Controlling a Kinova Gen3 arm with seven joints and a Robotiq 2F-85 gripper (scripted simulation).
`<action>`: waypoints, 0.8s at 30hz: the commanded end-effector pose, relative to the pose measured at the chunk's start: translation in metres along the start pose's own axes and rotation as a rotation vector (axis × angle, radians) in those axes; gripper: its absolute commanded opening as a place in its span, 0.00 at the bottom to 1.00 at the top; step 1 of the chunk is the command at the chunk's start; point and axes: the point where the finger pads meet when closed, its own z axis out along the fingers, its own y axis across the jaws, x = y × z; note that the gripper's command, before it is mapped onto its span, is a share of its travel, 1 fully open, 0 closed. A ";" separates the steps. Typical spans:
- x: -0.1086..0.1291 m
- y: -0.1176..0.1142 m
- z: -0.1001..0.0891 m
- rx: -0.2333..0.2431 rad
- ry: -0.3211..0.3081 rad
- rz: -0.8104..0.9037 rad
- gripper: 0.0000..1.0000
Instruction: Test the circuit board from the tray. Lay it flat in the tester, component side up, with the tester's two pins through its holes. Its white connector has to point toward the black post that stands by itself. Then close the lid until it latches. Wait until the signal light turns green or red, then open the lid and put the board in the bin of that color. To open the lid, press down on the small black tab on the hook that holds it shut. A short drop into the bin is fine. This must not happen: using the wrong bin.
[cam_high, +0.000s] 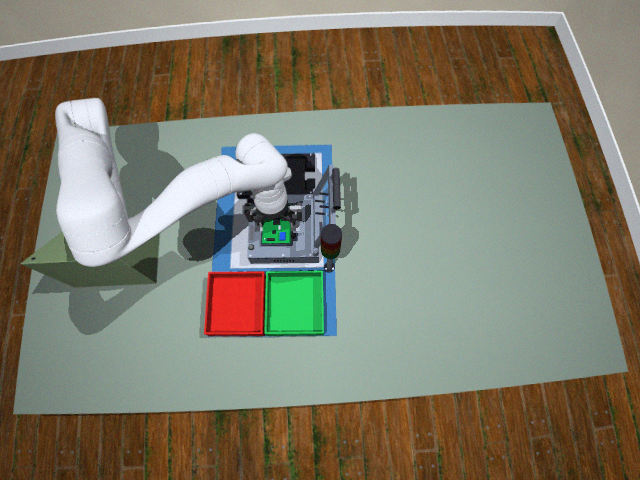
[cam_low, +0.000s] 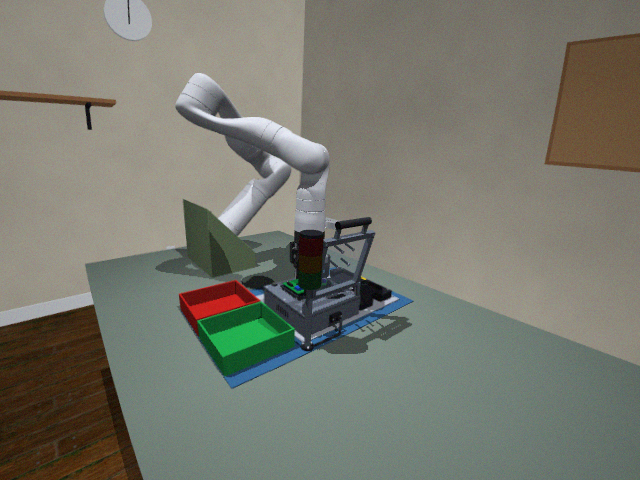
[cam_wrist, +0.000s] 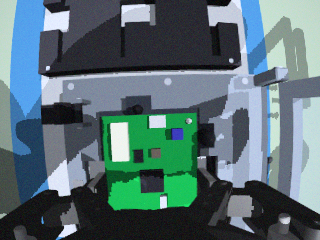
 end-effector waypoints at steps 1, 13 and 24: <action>0.000 0.002 -0.001 -0.006 0.000 0.000 0.77; 0.000 0.002 0.000 -0.006 0.000 0.000 1.00; 0.000 0.002 0.000 -0.006 0.000 0.000 1.00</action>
